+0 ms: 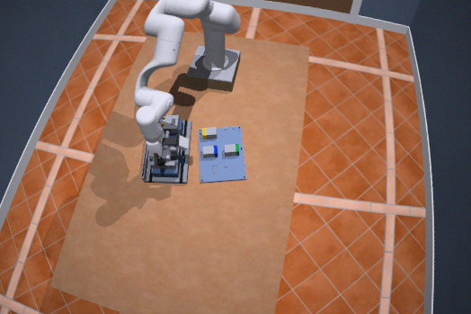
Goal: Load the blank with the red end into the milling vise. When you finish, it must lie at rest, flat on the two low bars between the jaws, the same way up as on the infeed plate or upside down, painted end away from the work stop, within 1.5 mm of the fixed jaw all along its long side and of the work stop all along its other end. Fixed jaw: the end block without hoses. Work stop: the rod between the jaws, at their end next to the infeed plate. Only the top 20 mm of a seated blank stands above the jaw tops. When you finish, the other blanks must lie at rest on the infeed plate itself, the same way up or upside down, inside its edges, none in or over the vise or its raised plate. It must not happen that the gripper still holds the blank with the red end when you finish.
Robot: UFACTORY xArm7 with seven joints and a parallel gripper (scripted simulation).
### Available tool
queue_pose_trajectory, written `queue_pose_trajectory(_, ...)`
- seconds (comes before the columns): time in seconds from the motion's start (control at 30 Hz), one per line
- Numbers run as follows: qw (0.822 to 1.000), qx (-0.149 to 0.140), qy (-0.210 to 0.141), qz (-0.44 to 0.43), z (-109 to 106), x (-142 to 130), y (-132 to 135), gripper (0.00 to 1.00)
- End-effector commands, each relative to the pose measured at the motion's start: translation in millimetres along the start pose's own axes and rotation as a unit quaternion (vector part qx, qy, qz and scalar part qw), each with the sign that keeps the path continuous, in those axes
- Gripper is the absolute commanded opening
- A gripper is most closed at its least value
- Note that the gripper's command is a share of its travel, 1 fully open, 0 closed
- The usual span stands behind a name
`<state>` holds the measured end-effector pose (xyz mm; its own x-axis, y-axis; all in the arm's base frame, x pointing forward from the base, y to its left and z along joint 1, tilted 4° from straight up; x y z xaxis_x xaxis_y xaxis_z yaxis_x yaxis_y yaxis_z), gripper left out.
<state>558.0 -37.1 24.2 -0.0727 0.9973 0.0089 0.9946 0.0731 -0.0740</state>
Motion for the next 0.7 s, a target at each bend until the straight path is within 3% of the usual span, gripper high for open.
queue_pose_trajectory(0.0,1.000,-0.003,0.000,0.000,-3.5,-0.3,1.7,1.00)
queue_pose_trajectory(0.67,1.000,-0.003,0.000,0.000,-7.4,-0.2,1.7,1.00)
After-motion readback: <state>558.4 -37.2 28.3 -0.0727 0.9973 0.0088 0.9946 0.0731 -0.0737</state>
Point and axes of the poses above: the point where the finger pads meet when closed, its own z axis out along the fingers, its own y axis across the jaws, x = y × z, the point moved 1 cm from there along -z, back along the fingers, and after that the axes turned 12 degrees about z, right-handed, at the moved point
